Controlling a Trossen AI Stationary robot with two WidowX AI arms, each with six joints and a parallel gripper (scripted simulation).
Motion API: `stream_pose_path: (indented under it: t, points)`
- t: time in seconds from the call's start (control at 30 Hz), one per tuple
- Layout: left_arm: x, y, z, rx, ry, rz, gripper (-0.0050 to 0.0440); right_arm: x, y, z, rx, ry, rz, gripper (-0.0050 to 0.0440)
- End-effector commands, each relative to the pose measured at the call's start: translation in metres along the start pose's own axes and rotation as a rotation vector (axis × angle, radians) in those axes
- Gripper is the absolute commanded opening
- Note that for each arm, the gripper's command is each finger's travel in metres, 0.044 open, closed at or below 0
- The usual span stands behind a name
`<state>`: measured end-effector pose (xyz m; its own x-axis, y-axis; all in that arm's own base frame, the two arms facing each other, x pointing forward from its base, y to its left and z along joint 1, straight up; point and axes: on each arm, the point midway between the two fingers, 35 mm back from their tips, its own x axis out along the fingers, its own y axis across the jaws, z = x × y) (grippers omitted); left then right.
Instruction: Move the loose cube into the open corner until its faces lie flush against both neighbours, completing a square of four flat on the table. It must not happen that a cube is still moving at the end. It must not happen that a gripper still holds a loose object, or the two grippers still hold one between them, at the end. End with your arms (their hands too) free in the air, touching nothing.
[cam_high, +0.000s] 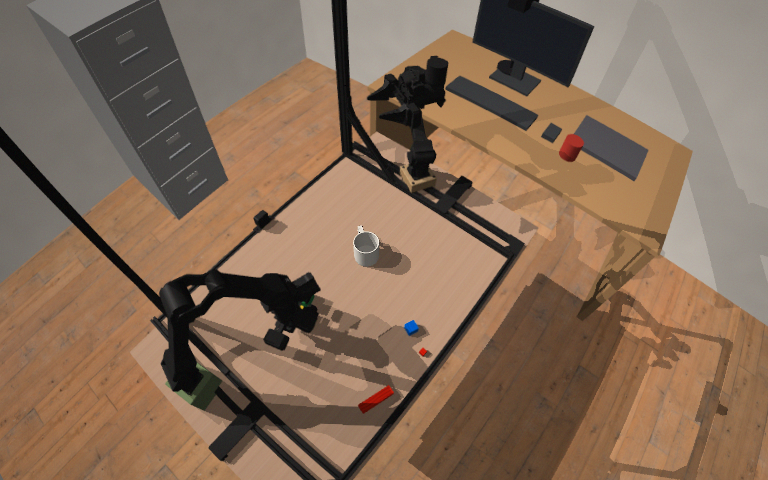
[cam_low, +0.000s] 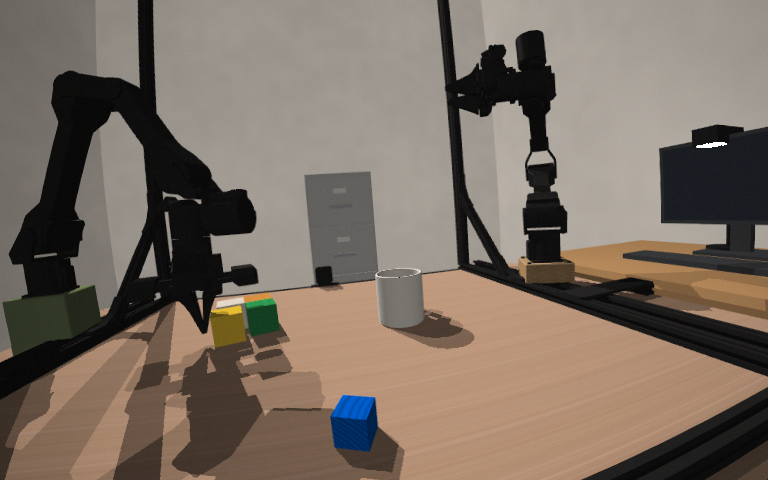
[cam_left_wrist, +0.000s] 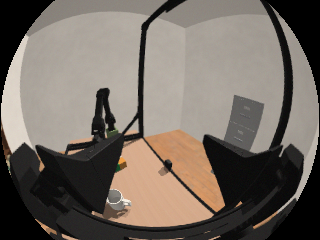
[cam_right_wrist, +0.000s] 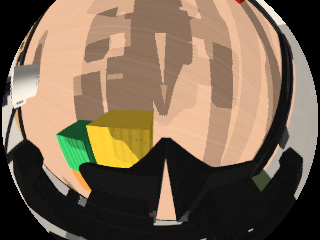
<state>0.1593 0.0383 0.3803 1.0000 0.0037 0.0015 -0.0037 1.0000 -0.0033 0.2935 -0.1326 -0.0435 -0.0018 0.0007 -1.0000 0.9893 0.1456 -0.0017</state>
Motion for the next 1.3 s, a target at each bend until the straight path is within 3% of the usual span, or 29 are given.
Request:
stream_pose_path:
  t: [0.0, 0.43, 0.5, 0.6, 0.67, 0.77, 1.07, 1.17, 1.23, 1.27]
  points:
    - [0.000, -0.001, 0.000, 0.003, 0.000, -0.004, 0.0400, 0.000, -0.007, 0.001, 0.000, -0.001, 0.001, 0.0000]
    - [0.000, -0.001, 0.000, 0.003, 0.000, -0.004, 0.0400, 0.000, -0.049, -0.001, -0.002, 0.000, 0.000, 0.0000]
    - [0.000, -0.001, 0.000, 0.003, 0.000, -0.004, 0.0400, -0.003, -0.048, -0.001, -0.002, 0.001, 0.000, 0.0000]
    - [0.000, -0.001, 0.000, 0.003, 0.000, -0.004, 0.0400, -0.025, -0.047, 0.000, 0.000, 0.004, -0.005, 0.0000]
    - [0.000, -0.001, 0.000, 0.003, 0.000, -0.004, 0.0400, -0.025, -0.047, 0.000, 0.000, 0.004, -0.005, 0.0000]
    - [0.000, -0.001, 0.000, 0.003, 0.000, -0.004, 0.0400, -0.050, -0.046, -0.001, 0.003, 0.008, -0.010, 0.0000]
    - [0.000, -0.001, 0.000, 0.003, 0.000, -0.004, 0.0400, -0.047, -0.047, -0.001, -0.015, 0.013, -0.016, 0.0000]
    - [0.000, -0.001, 0.000, 0.003, 0.000, -0.004, 0.0400, -0.049, -0.034, 0.011, -0.226, 0.012, -0.012, 0.0000]
    - [0.000, -0.001, 0.000, 0.003, 0.000, -0.004, 0.0400, -0.049, -0.034, 0.011, -0.226, 0.012, -0.012, 0.0000]
    - [0.000, -0.001, 0.000, 0.003, 0.000, -0.004, 0.0400, -0.050, -0.029, 0.016, -0.319, 0.012, -0.011, 0.0000]
